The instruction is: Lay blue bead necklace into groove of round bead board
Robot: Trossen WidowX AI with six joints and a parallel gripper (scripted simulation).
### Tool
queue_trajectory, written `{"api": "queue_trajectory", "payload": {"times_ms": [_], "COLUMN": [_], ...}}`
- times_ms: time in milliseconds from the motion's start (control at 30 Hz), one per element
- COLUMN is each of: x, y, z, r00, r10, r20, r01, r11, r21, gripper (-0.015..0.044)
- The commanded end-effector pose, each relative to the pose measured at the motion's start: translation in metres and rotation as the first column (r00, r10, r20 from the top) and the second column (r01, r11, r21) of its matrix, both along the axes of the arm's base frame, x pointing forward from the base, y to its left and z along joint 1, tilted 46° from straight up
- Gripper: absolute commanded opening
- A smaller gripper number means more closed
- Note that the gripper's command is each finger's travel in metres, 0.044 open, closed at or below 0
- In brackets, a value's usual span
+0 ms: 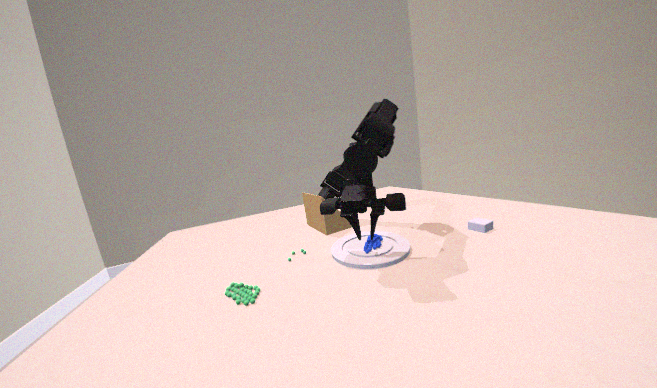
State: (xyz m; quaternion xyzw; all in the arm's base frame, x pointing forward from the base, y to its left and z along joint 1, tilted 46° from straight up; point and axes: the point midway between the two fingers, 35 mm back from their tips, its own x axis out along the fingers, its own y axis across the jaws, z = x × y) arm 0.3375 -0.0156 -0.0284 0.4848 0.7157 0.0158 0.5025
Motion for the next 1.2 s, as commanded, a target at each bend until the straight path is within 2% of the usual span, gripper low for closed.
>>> {"api": "queue_trajectory", "payload": {"times_ms": [0, 833, 1000, 1167], "x": [0.0, -0.003, -0.002, -0.002], "y": [0.0, 0.025, 0.023, 0.023], "z": [0.0, -0.023, -0.022, -0.022], "r00": [1.0, 1.0, 1.0, 1.0], "r10": [0.0, -0.002, 0.003, 0.003], "r20": [0.0, -0.01, -0.008, -0.008], "r01": [0.0, 0.002, -0.003, -0.003], "r11": [1.0, 1.0, 1.0, 1.0], "r21": [0.0, 0.005, 0.001, 0.001], "gripper": [0.012, 0.012, 0.0, 0.0]}}
